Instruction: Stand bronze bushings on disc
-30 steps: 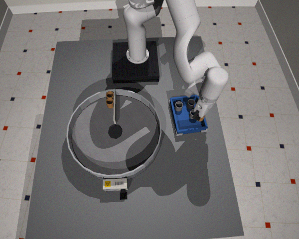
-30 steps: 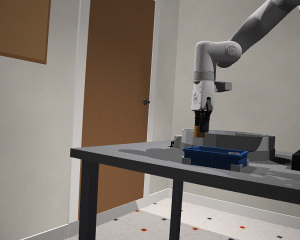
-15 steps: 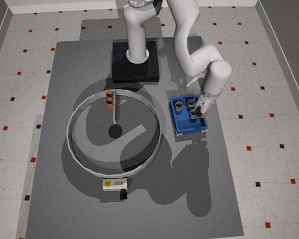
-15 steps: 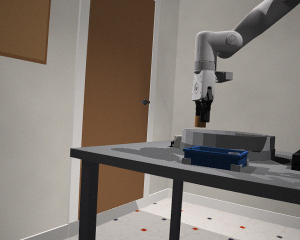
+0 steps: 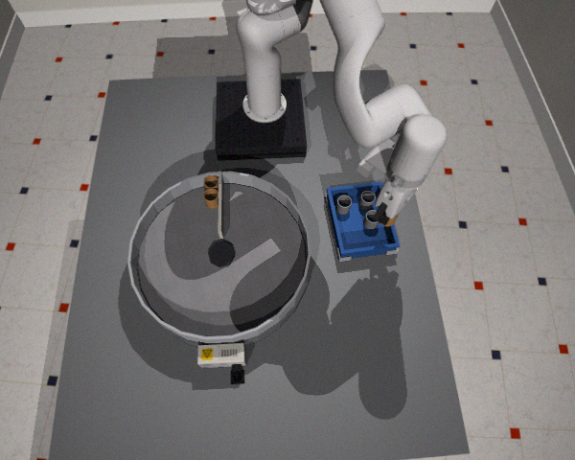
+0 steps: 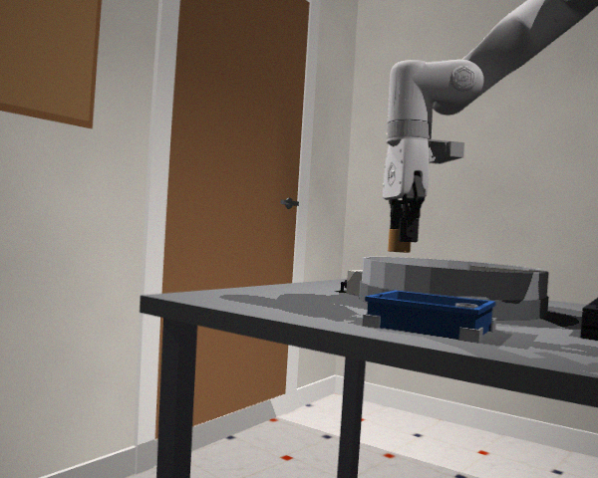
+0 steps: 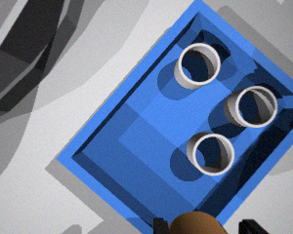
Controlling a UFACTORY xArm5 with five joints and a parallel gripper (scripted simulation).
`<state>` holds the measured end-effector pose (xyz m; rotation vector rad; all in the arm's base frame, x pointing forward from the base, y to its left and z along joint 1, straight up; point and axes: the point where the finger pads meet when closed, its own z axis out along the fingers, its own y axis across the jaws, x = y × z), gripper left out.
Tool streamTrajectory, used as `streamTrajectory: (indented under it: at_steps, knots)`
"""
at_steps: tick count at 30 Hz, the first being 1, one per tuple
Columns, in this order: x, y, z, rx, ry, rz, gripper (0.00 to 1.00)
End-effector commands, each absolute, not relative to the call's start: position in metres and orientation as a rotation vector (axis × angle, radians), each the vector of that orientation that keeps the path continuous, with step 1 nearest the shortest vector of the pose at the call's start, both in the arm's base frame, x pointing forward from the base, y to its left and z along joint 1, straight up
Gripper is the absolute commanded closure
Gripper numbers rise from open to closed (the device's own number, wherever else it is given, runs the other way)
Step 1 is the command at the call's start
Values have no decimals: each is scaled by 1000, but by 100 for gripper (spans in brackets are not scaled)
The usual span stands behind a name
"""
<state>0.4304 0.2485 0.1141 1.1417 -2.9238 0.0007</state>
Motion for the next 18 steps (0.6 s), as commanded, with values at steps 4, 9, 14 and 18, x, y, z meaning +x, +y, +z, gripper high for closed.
streamTrajectory:
  at_steps: [4, 9, 14, 18]
  knots:
    - [431, 244, 116, 1143, -2929, -1, 100]
    - [431, 236, 116, 1143, -2928, 0, 100]
    - [428, 213, 116, 1143, -2929, 0, 100]
    - [425, 183, 116, 1144, -2929, 0, 100]
